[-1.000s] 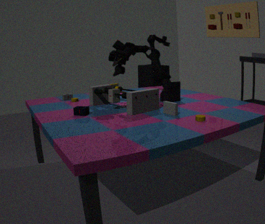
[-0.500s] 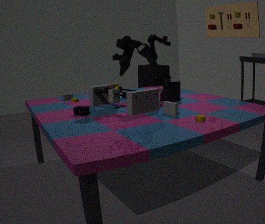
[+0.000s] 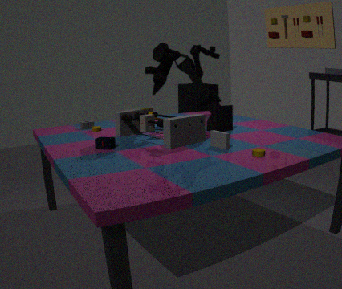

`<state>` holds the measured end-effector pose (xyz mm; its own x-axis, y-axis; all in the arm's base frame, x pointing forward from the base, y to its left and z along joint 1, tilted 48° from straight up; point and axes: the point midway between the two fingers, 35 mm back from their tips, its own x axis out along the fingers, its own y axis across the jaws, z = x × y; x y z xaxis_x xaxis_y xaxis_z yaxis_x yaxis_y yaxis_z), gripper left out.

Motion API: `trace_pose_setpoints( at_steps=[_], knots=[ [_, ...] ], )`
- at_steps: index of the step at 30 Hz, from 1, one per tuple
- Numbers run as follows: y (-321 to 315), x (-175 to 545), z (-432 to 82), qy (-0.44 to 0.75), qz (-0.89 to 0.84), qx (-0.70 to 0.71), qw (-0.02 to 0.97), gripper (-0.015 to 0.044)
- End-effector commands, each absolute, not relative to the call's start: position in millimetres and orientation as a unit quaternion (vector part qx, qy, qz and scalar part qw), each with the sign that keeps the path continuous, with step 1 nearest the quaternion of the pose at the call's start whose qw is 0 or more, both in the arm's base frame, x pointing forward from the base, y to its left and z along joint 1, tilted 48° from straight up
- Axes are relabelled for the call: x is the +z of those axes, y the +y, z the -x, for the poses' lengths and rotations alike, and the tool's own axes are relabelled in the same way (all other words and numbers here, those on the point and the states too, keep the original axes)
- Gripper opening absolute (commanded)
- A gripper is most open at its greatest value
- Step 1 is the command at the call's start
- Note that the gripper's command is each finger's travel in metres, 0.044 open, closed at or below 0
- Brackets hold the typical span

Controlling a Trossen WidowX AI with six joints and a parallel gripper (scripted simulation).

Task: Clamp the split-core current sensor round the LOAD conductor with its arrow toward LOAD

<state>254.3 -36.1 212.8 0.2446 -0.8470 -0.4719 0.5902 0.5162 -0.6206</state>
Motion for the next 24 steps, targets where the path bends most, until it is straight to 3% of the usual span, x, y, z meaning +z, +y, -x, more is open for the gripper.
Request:
trace_pose_setpoints(
  at_steps=[1, 7, 16, 24],
  knots=[
    [-36, 215, -255, 0.397, 0.157, -0.467, 0.774, 0.044],
    [-35, 212, -255, 0.403, 0.16, -0.464, 0.772, 0.044],
    [-9, 103, -197, 0.666, 0.273, -0.294, 0.629, 0.044],
    [-10, 99, -195, 0.67, 0.274, -0.289, 0.626, 0.044]
  ],
)
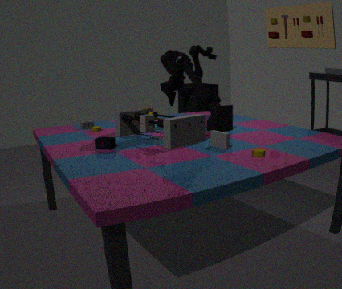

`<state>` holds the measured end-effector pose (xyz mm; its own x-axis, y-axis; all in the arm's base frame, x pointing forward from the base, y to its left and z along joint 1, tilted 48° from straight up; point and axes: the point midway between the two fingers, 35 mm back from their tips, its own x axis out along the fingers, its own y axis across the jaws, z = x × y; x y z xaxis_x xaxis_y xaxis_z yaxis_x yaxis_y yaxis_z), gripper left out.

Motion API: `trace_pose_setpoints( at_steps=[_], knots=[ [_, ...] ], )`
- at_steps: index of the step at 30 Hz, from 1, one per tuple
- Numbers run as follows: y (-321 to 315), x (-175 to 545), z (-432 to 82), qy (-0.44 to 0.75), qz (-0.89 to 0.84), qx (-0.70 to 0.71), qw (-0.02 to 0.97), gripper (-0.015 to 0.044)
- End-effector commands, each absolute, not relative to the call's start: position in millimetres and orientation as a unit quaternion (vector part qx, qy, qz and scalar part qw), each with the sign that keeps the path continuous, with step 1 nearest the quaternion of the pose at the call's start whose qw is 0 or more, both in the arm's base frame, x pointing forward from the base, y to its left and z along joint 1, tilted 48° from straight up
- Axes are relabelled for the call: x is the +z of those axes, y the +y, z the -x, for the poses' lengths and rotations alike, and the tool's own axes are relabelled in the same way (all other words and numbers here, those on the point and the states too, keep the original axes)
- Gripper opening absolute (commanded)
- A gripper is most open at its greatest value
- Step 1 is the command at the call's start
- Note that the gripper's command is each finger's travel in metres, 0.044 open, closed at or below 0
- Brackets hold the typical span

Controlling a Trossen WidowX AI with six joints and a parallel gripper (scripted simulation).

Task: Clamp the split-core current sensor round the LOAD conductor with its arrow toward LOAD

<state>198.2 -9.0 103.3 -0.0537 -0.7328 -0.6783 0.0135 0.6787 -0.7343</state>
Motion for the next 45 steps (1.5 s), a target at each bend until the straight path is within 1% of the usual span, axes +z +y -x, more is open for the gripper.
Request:
trace_pose_setpoints(
  at_steps=[1, 37, 43, 45],
  knots=[
    [-11, 98, -195, 0.67, 0.274, -0.289, 0.626, 0.044],
    [-53, 61, -191, 0.67, 0.275, -0.291, 0.626, 0.044],
    [-50, 63, -193, 0.668, 0.27, -0.292, 0.629, 0.0282],
    [-50, 63, -193, 0.668, 0.27, -0.292, 0.629, 0.0269]
  ],
)
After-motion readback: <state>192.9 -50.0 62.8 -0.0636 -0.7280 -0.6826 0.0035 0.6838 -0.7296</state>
